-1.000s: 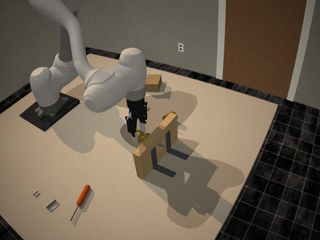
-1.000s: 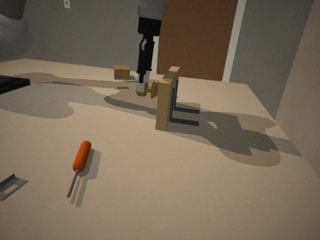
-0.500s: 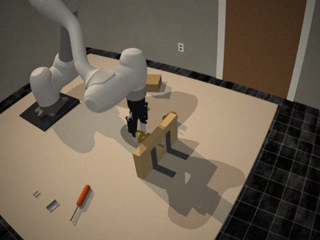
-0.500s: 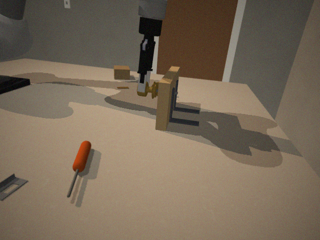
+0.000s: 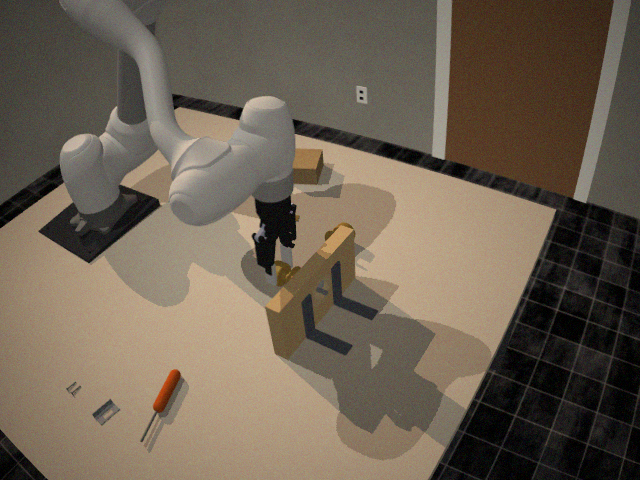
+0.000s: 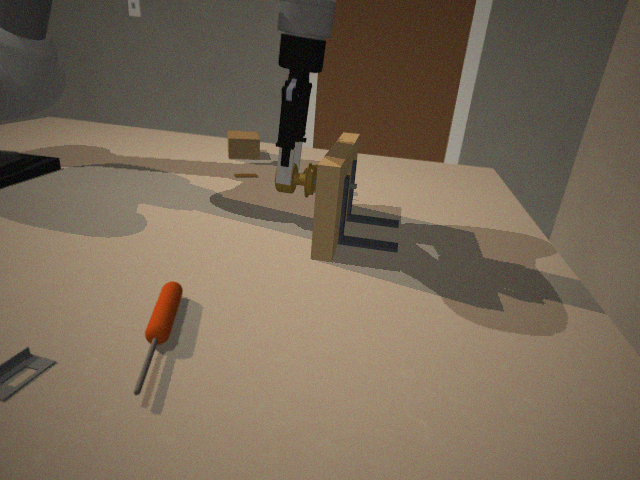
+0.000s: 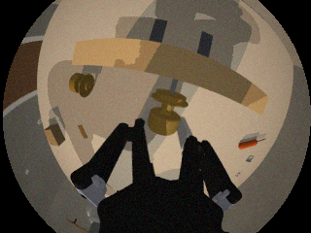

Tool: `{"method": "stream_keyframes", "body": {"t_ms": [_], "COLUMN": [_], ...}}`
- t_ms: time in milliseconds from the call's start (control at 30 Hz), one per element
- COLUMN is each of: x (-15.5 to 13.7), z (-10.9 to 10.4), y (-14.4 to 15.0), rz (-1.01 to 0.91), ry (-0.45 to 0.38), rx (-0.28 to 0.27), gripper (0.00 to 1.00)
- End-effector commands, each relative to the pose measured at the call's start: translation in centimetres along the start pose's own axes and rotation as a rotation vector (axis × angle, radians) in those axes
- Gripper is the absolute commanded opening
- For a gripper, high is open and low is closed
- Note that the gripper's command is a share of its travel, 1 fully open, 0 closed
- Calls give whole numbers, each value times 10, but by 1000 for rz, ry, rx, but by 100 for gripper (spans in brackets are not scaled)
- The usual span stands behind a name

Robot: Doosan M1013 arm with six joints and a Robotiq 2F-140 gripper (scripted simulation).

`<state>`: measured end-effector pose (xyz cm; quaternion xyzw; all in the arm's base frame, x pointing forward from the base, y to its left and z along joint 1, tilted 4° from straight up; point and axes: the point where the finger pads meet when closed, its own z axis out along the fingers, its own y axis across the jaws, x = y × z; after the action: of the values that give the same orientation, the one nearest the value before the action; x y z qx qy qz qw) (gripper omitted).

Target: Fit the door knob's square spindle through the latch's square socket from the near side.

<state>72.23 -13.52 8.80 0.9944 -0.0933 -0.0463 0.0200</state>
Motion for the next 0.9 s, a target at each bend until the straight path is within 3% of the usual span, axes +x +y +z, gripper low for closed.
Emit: {"method": "stream_keyframes", "body": {"t_ms": [0,867], "x": [0,5], "z": [-1,-1], "y": [-3,-2], "rz": [0,-1], "ry": [-4,-4], "rx": [2,2], "gripper": [42,42]}}
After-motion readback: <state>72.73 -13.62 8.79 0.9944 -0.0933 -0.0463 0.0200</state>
